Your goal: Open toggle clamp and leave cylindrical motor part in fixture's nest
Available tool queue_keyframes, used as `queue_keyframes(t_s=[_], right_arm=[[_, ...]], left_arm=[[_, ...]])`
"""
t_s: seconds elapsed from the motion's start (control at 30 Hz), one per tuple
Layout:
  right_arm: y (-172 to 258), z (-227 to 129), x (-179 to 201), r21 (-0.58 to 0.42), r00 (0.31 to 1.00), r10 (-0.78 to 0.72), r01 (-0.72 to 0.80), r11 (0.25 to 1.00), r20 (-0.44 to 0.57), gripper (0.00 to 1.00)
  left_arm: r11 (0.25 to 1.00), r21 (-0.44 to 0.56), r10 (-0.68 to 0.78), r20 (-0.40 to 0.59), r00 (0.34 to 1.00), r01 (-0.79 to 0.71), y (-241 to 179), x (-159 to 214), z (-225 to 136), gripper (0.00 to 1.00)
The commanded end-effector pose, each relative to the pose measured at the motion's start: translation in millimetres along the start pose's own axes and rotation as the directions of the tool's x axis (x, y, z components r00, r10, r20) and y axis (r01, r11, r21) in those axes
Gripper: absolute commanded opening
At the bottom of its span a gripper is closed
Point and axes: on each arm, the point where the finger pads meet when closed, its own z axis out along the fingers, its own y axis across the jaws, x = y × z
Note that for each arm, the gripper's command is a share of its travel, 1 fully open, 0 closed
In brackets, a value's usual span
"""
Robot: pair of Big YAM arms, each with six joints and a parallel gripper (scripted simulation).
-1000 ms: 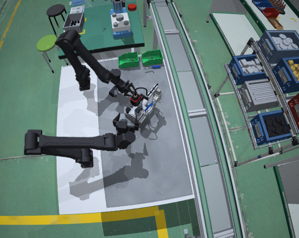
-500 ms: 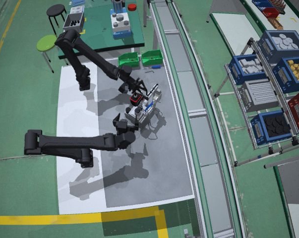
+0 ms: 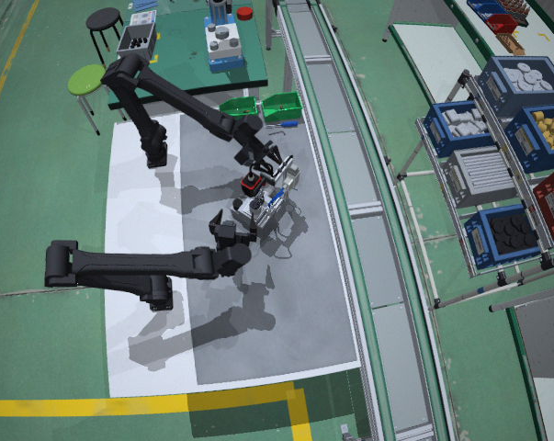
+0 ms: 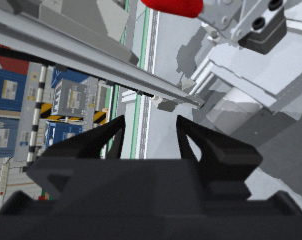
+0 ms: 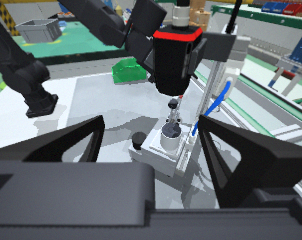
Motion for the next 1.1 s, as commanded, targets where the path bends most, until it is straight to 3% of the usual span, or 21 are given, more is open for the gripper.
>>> queue_keyframes(t_s=[0.0,0.3,0.77,1.07], right_arm=[[-12.1,-4.1,-25.8,0.031,0.998,-0.059,0.058,0.998,0.018,1.00],[-33.0,-9.0,-48.9,0.110,0.996,-0.084,0.080,0.991,0.034,1.00],[-33.1,-6.3,-49.0,0.106,0.996,-0.081,0.077,0.991,0.035,1.00],[-33.8,-5.6,-46.8,0.104,0.996,-0.077,0.074,0.992,0.033,1.00]], left_arm=[[0.994,0.020,-0.107,-0.005,0.994,0.108,59.7,-8.8,2.3,0.60],[0.963,0.126,-0.234,-0.049,0.971,0.238,63.7,-10.3,5.5,0.60],[0.855,0.265,-0.418,-0.153,0.895,0.445,77.4,-27.7,-9.5,0.60],[0.734,0.339,-0.529,-0.260,0.808,0.589,87.3,-45.6,-30.8,0.60]])
